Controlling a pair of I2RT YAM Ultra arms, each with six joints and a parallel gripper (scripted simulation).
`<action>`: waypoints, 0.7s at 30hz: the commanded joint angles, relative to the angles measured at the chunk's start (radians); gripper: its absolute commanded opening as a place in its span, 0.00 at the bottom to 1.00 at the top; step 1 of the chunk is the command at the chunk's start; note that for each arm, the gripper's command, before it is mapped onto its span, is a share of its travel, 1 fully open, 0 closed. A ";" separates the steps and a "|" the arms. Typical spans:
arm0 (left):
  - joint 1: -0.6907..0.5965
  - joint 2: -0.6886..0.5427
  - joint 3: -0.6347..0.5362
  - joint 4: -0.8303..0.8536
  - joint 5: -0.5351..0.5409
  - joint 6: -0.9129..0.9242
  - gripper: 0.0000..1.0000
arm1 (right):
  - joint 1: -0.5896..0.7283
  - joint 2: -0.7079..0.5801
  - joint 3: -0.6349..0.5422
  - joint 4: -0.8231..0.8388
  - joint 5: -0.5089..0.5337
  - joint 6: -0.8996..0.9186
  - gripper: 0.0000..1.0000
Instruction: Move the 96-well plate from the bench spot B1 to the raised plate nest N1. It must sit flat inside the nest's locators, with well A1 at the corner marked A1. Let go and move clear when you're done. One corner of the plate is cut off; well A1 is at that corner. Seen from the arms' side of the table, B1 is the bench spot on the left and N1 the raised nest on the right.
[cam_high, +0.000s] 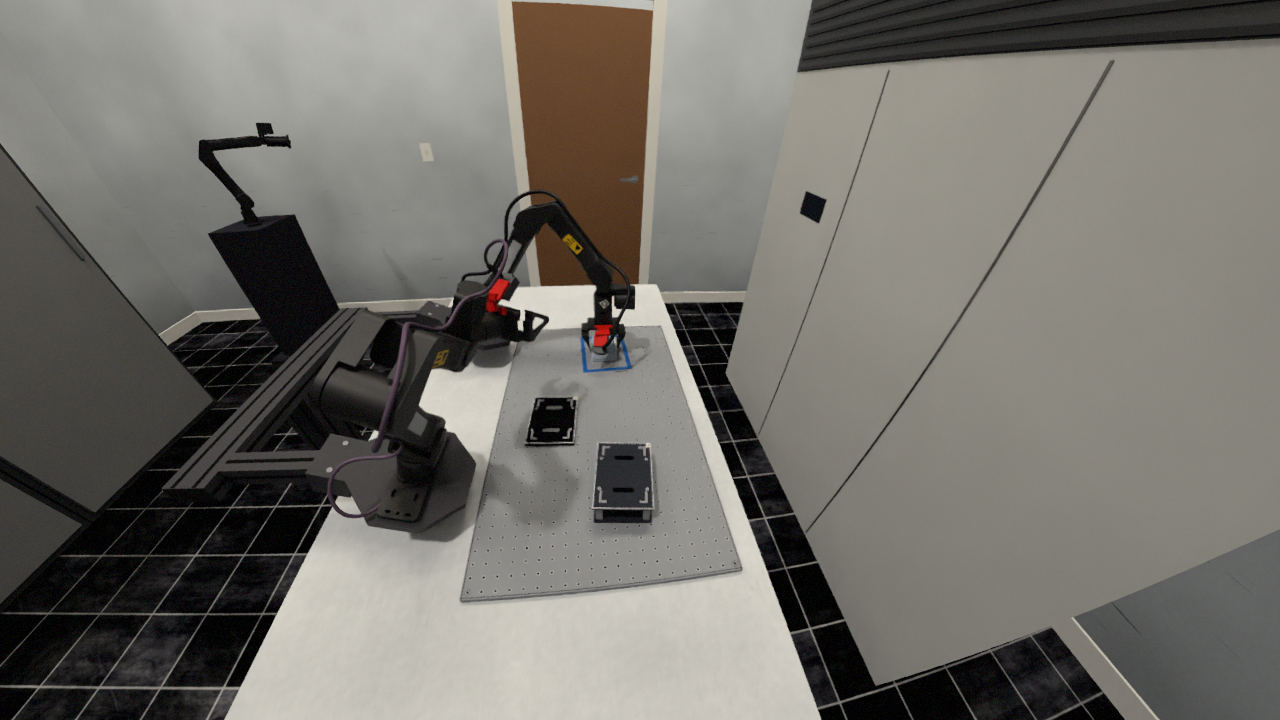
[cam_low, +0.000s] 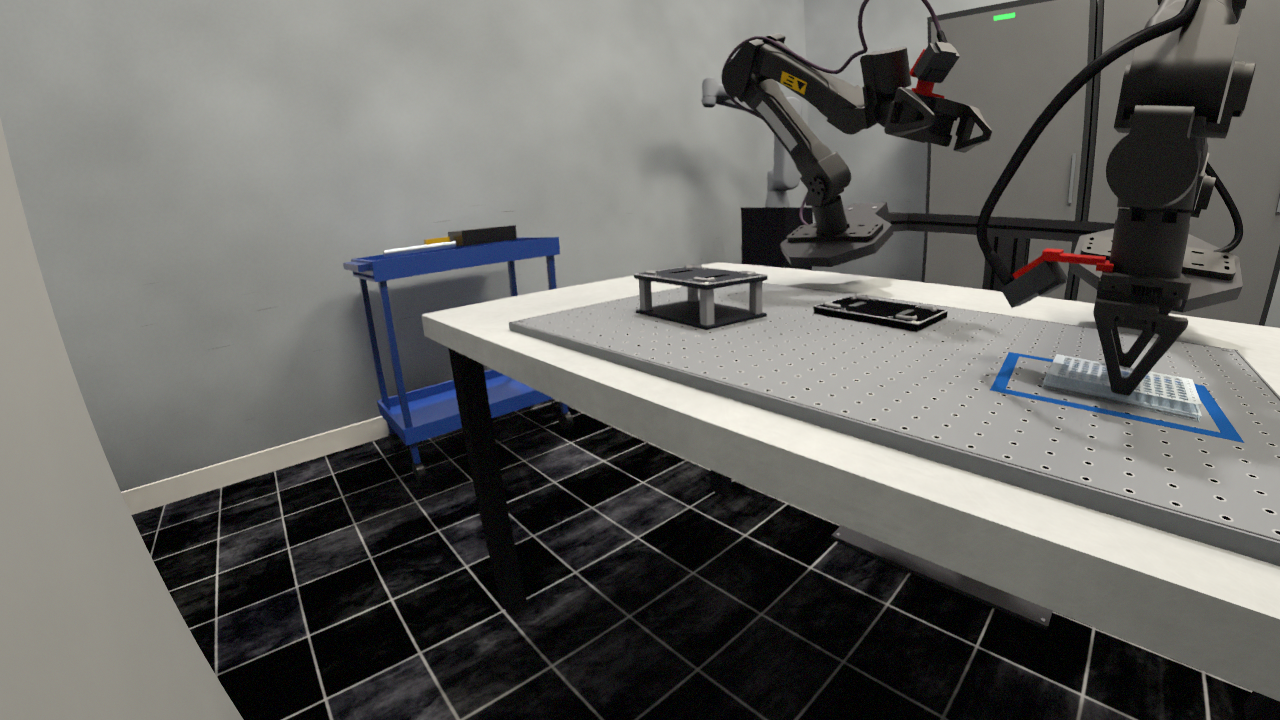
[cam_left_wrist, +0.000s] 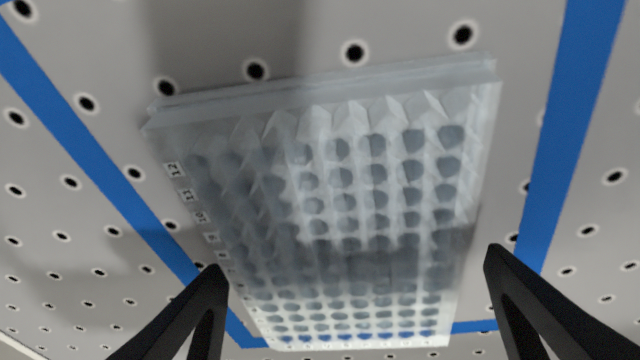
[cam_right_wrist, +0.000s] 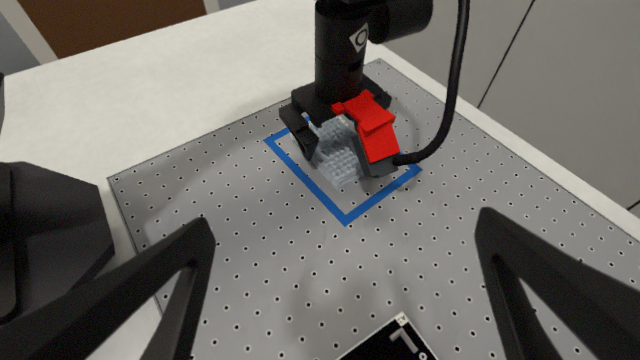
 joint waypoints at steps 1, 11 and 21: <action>0.003 0.006 -0.014 0.025 0.014 0.007 1.00 | 0.013 -0.002 0.002 0.027 0.001 -0.007 1.00; 0.000 -0.002 -0.002 0.013 0.006 0.002 0.96 | 0.013 -0.002 0.002 0.027 0.001 -0.007 1.00; 0.000 -0.002 -0.002 0.013 0.006 0.002 0.83 | 0.013 -0.002 0.002 0.027 0.001 -0.007 1.00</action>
